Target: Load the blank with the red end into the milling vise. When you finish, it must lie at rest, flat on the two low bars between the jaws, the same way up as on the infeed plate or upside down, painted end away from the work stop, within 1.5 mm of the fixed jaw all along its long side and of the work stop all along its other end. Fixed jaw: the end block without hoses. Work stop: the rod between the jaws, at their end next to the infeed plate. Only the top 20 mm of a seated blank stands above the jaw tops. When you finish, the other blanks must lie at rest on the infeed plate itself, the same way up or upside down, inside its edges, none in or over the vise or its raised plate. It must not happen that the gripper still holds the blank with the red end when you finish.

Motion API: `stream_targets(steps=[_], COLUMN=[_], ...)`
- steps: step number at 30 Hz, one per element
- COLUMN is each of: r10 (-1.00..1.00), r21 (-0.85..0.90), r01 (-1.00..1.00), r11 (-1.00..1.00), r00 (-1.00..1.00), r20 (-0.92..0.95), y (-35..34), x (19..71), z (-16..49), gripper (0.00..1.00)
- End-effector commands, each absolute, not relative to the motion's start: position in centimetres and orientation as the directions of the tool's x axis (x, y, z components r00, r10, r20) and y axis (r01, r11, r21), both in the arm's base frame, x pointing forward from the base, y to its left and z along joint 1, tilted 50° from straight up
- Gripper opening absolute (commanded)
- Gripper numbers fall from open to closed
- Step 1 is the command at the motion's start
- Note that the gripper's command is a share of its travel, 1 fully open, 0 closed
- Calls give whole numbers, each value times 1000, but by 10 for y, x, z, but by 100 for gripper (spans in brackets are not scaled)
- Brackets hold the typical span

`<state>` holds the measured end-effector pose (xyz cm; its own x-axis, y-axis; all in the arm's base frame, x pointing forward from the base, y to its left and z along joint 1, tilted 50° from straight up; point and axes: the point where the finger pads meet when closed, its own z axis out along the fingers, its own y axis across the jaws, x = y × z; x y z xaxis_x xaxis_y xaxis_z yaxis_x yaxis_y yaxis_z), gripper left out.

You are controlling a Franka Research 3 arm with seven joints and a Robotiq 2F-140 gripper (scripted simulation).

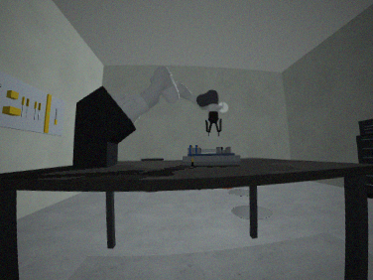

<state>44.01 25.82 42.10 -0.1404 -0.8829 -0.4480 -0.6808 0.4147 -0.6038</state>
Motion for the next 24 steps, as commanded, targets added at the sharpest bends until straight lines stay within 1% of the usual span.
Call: stream_targets(steps=[1,11,16,24], r10=[-888,-888,-888,-888], r21=[-628,-628,-628,-628], r01=[-667,-667,-667,-667], r11=[401,401,401,401], r00=[-115,-115,-115,-115], r20=[-445,-445,-445,-445], y=[264,264,283,283], x=[462,462,512,512], z=[422,422,404,404], gripper=[39,39,39,39])
